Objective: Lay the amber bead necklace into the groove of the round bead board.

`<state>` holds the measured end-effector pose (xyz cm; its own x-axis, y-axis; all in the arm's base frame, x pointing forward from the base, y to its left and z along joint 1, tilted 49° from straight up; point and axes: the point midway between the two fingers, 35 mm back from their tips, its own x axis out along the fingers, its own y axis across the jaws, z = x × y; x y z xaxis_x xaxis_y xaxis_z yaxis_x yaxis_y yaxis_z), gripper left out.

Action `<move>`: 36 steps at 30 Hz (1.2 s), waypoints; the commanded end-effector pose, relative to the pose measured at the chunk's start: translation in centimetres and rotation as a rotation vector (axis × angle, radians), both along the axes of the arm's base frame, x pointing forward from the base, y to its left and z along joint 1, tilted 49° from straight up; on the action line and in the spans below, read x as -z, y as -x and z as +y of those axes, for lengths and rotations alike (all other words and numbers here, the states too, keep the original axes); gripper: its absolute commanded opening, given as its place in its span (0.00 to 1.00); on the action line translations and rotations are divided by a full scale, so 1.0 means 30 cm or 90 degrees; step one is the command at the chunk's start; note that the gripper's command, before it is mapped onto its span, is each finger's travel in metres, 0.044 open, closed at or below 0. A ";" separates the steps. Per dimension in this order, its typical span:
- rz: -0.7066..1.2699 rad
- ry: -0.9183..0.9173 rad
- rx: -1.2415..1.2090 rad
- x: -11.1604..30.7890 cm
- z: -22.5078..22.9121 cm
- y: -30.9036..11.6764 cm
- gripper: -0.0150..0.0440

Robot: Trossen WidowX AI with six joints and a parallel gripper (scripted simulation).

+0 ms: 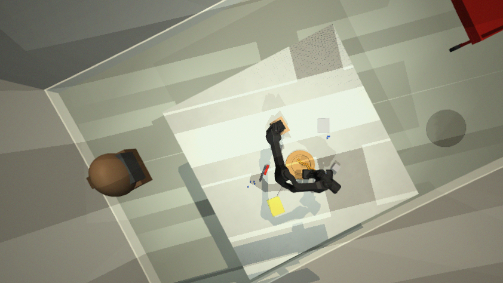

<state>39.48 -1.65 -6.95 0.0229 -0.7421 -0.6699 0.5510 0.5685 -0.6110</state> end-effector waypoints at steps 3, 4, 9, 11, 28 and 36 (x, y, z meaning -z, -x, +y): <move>0.004 0.003 0.001 -0.002 -0.004 0.005 0.27; 0.004 0.003 0.001 -0.002 -0.004 0.005 0.26; 0.004 0.003 0.001 -0.002 -0.004 0.005 0.25; 0.004 0.003 0.001 -0.002 -0.004 0.005 0.25; 0.004 0.003 0.001 -0.003 -0.003 0.005 0.25; 0.005 0.005 -0.002 -0.052 0.054 0.006 0.25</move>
<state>39.12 -0.94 -6.15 0.0084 -0.7483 -0.6633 0.5428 0.5605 -0.6254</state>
